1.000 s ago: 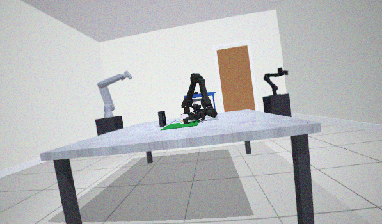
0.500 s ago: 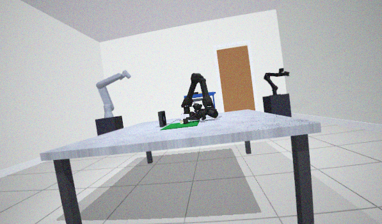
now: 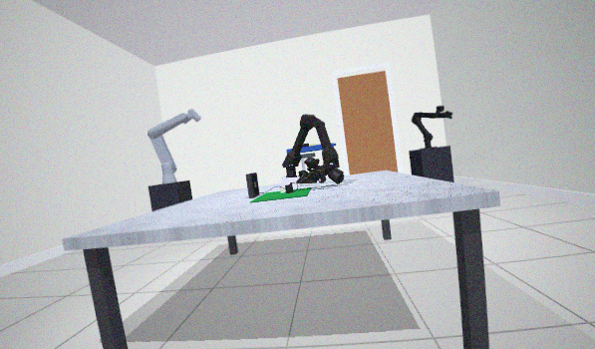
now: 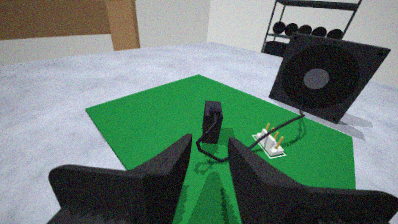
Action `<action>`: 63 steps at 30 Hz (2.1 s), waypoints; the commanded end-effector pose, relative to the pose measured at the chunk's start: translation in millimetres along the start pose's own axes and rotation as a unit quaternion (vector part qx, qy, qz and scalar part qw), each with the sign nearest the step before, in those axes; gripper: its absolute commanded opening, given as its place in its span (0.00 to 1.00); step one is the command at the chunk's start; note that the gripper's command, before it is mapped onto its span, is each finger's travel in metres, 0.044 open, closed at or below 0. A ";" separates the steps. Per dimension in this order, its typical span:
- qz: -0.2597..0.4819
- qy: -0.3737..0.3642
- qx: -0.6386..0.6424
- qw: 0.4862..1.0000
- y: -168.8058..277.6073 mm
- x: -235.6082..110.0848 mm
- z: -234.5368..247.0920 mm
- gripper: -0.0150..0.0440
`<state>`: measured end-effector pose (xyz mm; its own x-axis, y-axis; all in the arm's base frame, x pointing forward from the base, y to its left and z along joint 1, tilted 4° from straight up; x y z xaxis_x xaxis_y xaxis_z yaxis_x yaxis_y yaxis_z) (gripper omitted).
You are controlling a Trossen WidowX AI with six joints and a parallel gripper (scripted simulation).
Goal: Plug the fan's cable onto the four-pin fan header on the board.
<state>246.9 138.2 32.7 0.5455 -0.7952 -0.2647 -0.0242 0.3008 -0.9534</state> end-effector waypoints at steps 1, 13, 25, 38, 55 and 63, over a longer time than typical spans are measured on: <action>0.002 0.002 0.002 1.000 -4.0 -11.7 0.9 0.49; -0.006 0.005 0.003 1.000 -19.0 -41.3 0.9 0.49; -0.002 0.034 -0.003 0.999 -33.9 -52.9 1.4 0.67; 0.107 0.157 -0.035 0.981 -57.9 -30.4 3.1 1.00; 0.293 0.228 -0.058 0.927 -90.0 -6.6 5.6 1.00; 0.384 0.220 -0.060 0.895 -106.8 2.8 7.3 1.00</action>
<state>253.4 112.8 125.8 -0.0397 -0.5947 -0.8029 -0.3387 0.7640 -0.5492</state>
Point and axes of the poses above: the point midway between the two fingers, 35 mm back from their tips, its own x axis out along the fingers, its own z axis across the jaws, y = z × x, the point moved 8 cm from there along -x, back along the fingers, and after that the axes turned 5 degrees about x, right-handed, at the moved point
